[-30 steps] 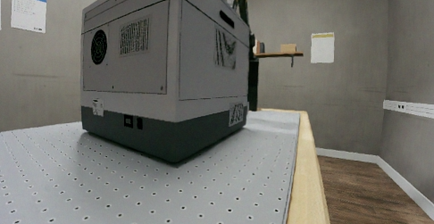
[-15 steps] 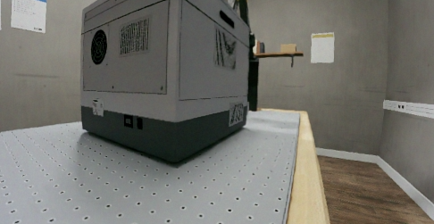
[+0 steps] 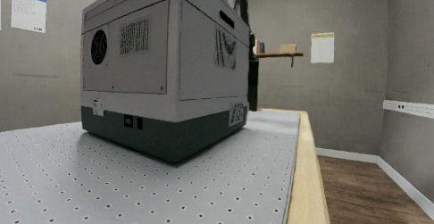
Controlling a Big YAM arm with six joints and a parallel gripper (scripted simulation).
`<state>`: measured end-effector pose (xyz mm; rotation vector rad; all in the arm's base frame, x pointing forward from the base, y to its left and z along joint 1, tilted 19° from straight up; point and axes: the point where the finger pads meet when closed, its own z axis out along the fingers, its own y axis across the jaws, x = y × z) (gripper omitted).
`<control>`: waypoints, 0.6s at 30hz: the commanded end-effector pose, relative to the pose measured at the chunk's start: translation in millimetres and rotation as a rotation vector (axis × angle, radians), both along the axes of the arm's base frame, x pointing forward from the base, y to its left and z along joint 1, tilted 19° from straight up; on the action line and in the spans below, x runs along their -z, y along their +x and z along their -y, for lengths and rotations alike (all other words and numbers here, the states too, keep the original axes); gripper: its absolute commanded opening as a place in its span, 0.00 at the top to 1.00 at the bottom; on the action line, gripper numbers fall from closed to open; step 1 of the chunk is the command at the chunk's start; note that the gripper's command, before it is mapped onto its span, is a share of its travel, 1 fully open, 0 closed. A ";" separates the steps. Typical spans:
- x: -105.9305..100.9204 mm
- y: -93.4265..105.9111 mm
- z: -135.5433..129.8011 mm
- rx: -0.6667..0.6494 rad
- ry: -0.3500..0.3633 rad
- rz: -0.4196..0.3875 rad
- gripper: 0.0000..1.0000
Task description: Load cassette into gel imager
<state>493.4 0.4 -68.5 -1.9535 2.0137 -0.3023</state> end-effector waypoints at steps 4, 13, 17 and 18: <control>-12.1 -2.6 5.8 0.003 -0.001 0.033 0.08; -14.1 -14.5 5.6 0.003 -0.001 0.033 0.08; -14.2 -17.2 5.7 0.004 -0.001 0.032 0.08; -14.8 -18.5 6.0 0.004 -0.001 0.033 0.08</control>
